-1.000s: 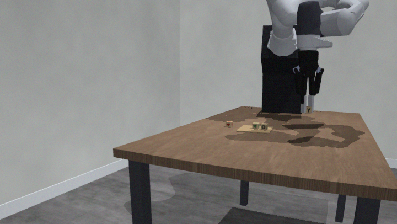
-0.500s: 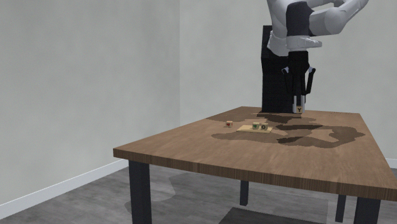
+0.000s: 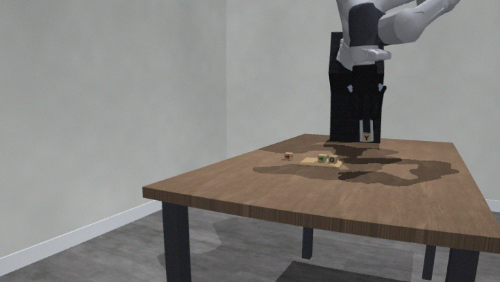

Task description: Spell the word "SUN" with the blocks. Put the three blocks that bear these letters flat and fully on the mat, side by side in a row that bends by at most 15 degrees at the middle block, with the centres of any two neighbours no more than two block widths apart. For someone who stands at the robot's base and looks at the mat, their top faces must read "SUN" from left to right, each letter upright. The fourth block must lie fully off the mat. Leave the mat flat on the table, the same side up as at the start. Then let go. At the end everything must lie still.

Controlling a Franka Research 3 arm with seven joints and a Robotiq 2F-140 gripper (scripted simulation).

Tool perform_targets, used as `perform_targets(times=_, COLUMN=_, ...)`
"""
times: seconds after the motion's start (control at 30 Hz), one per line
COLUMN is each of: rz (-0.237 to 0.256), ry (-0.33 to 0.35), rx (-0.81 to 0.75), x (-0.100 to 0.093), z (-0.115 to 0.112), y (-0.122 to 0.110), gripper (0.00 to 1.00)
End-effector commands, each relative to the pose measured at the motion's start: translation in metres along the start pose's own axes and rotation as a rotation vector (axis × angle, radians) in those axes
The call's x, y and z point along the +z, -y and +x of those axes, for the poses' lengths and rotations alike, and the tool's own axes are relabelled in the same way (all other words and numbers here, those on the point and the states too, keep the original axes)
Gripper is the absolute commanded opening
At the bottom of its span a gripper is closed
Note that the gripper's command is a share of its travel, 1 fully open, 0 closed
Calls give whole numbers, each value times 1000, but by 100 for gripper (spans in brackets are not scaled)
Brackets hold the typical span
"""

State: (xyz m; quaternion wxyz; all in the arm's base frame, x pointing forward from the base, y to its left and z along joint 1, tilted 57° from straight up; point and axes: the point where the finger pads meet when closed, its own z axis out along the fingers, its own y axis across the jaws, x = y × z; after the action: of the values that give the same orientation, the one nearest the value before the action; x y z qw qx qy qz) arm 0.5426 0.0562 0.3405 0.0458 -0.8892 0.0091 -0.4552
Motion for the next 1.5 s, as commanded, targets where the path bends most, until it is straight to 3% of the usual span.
perform_targets(times=0.0, rz=0, ry=-6, rx=138, x=-1, z=0, y=-10, gripper=13)
perform_targets(times=1.47, rz=29, ry=-15, rx=957, x=-4, z=-35, y=-102, gripper=13)
